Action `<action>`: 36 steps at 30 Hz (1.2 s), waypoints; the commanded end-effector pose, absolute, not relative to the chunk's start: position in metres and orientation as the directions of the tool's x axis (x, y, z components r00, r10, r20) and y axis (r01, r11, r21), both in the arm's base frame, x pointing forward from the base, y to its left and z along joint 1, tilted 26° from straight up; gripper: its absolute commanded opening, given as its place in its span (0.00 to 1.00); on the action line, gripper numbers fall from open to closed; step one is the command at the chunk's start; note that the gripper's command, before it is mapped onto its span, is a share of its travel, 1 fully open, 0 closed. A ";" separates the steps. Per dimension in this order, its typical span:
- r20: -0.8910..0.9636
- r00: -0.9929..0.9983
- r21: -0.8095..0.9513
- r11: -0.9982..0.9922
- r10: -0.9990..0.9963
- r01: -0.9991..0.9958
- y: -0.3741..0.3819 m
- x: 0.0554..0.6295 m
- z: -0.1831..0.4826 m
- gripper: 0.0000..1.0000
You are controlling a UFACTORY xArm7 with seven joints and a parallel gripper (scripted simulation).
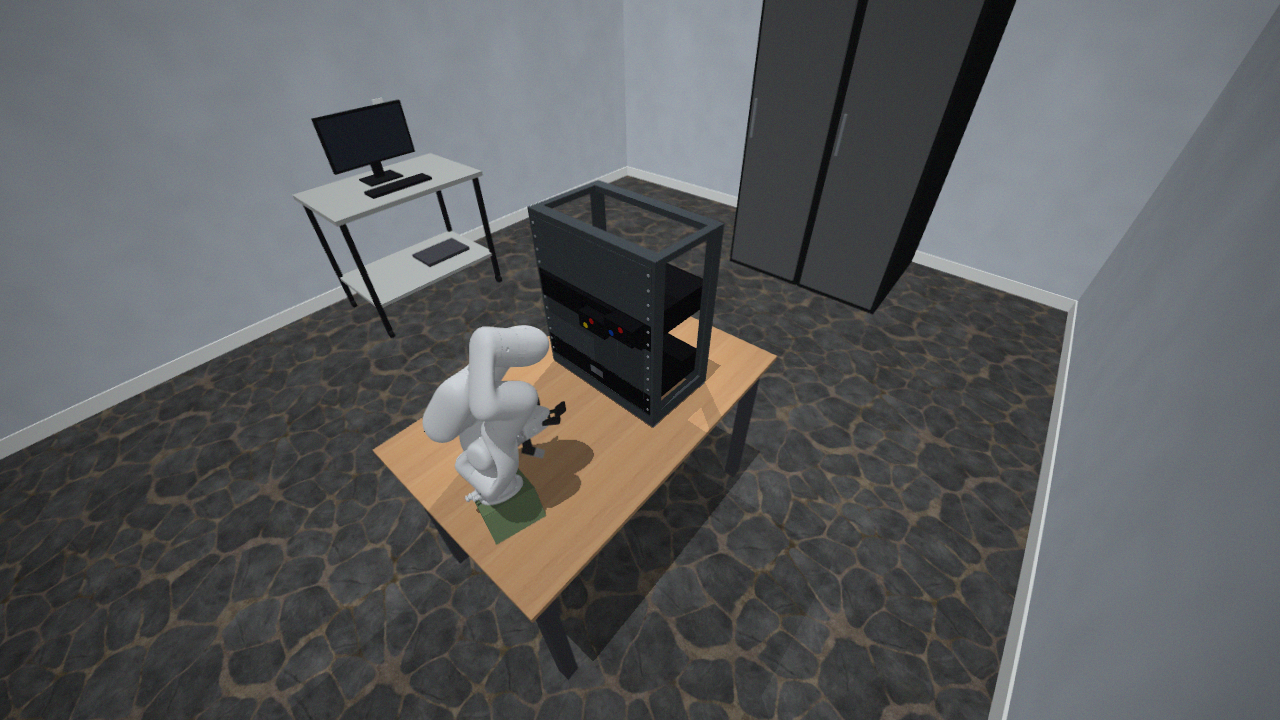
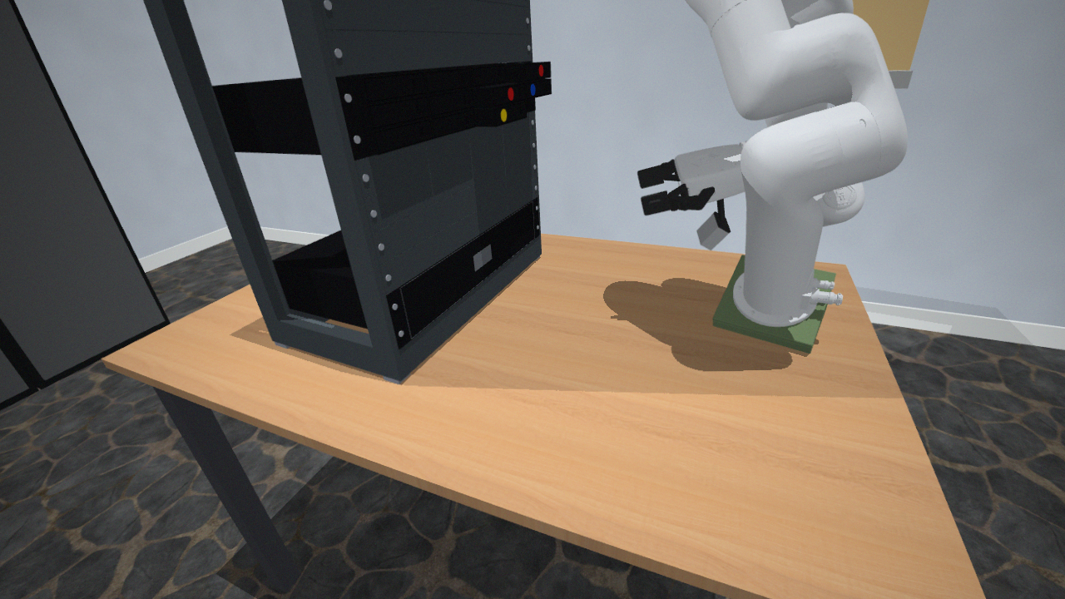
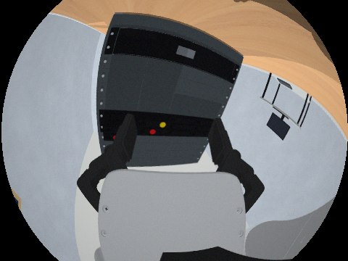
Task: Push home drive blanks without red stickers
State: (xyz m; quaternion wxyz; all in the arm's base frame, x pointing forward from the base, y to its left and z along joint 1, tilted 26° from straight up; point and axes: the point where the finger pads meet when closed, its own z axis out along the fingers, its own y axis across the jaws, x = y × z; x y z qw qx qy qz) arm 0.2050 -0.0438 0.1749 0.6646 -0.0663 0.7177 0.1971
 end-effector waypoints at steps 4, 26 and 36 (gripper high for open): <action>-0.907 -0.136 0.422 0.861 0.399 -0.284 -0.061 0.212 0.195 1.00; -0.907 -0.136 0.422 0.861 0.399 -0.284 -0.061 0.212 0.195 1.00; -0.980 -0.107 0.198 0.912 0.170 -0.360 -0.043 0.205 0.175 1.00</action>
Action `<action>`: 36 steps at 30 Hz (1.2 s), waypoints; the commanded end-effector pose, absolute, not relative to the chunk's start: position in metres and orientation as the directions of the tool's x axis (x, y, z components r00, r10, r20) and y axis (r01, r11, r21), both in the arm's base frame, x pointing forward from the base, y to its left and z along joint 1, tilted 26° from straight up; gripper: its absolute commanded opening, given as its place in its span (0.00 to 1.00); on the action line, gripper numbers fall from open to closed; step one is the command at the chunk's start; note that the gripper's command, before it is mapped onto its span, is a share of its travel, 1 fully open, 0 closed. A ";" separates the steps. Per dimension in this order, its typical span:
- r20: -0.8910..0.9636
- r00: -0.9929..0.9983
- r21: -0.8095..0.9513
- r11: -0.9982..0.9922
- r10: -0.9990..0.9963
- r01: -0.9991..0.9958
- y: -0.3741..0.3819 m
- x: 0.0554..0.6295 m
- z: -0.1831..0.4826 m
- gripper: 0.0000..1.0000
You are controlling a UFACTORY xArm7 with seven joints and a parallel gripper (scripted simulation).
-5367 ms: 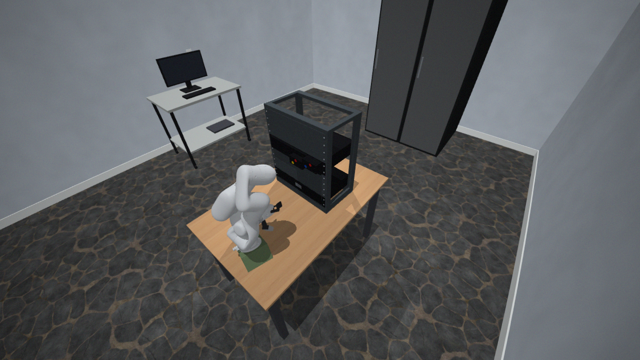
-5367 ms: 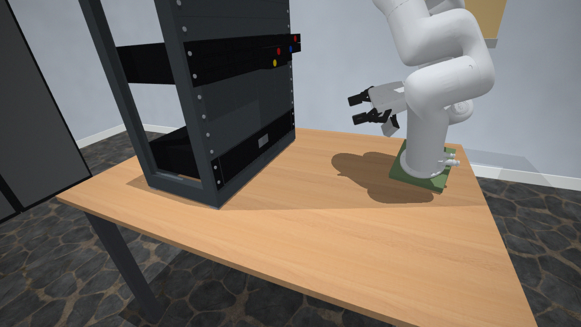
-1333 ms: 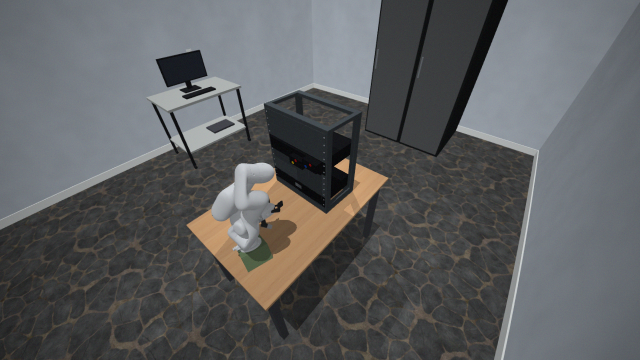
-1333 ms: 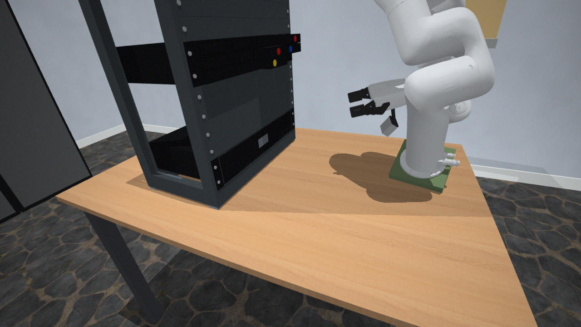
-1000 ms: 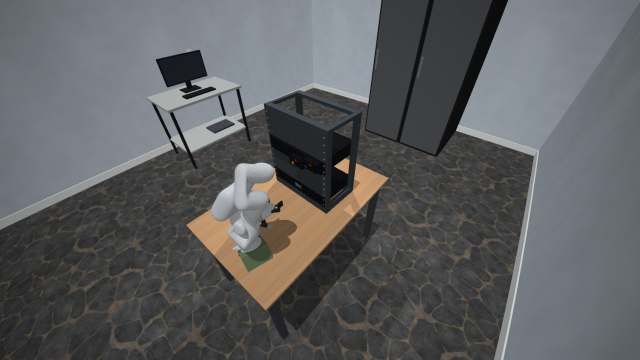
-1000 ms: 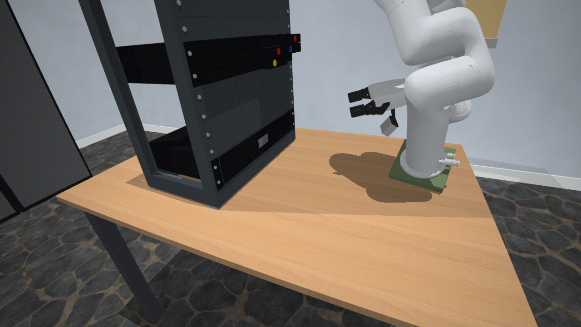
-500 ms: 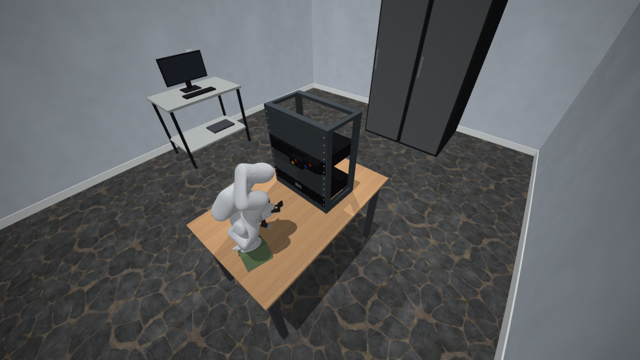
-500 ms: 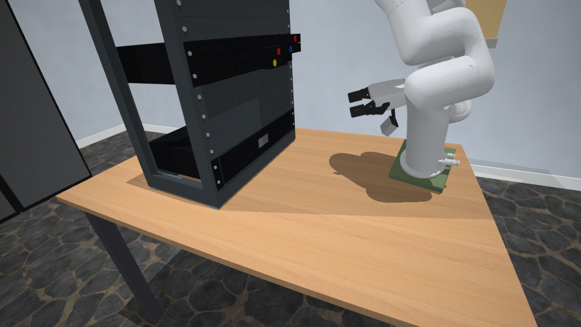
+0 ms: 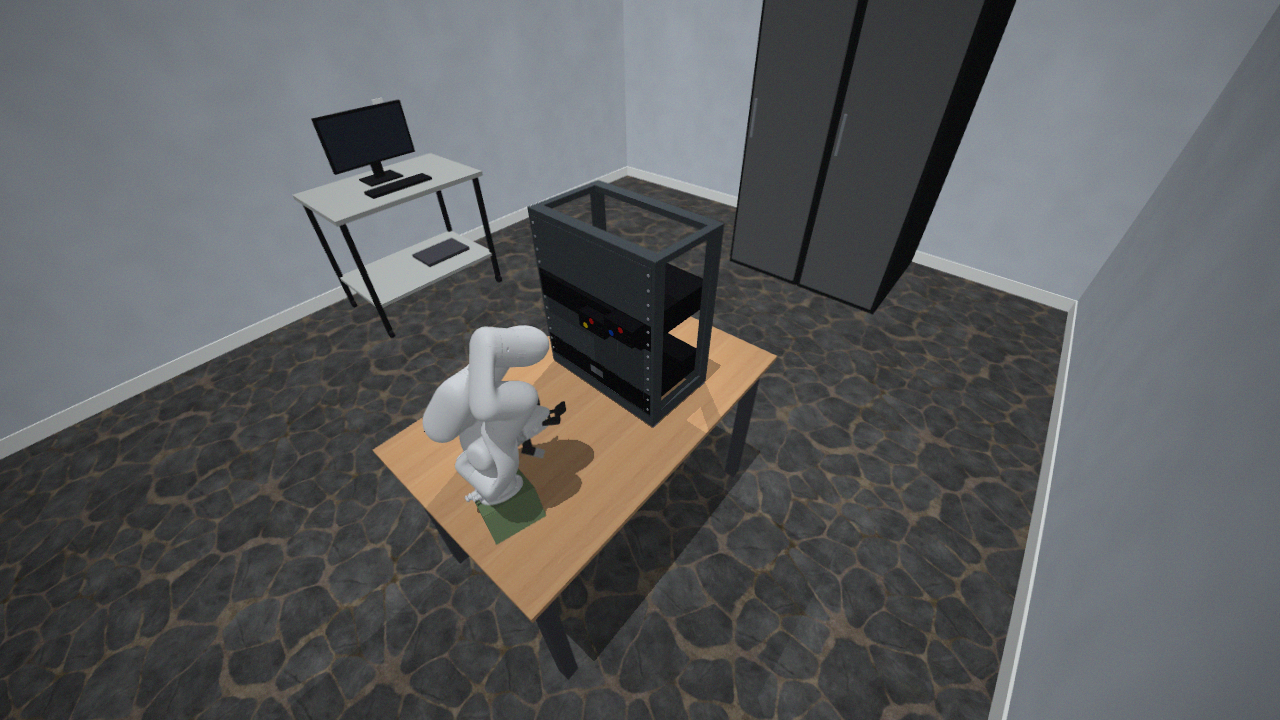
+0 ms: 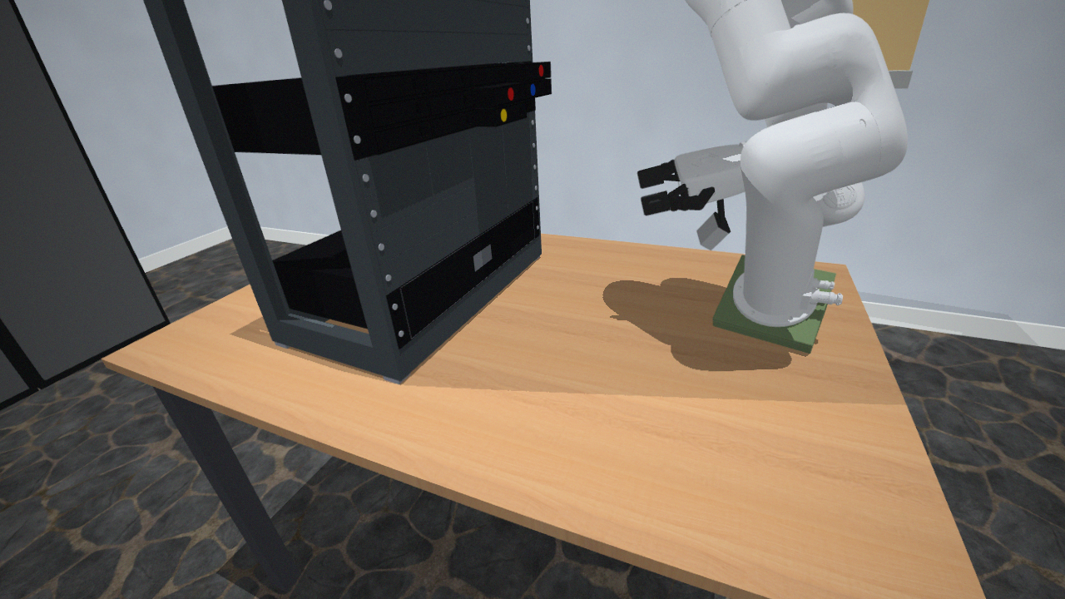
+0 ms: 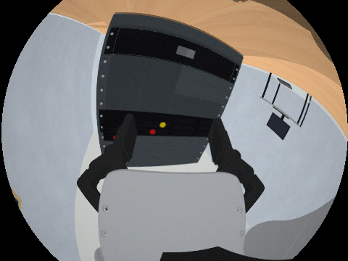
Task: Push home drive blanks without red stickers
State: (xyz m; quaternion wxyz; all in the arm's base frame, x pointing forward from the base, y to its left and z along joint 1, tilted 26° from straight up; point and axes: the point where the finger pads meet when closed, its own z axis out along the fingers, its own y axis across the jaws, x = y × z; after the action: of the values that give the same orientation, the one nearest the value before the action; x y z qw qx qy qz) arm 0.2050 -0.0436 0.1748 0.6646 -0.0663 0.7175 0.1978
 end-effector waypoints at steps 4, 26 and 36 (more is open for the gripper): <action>-0.978 -0.105 0.204 0.907 0.178 -0.368 -0.042 0.205 0.174 1.00; -0.980 -0.012 0.181 0.862 0.199 -0.473 -0.024 0.207 0.163 1.00; -0.988 0.064 0.091 0.873 0.138 -0.480 -0.025 0.211 0.161 1.00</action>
State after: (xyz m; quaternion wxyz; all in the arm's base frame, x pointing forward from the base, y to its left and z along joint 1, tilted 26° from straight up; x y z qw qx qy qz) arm 0.2053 -0.0305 0.1681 0.6764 -0.0766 0.6936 0.2356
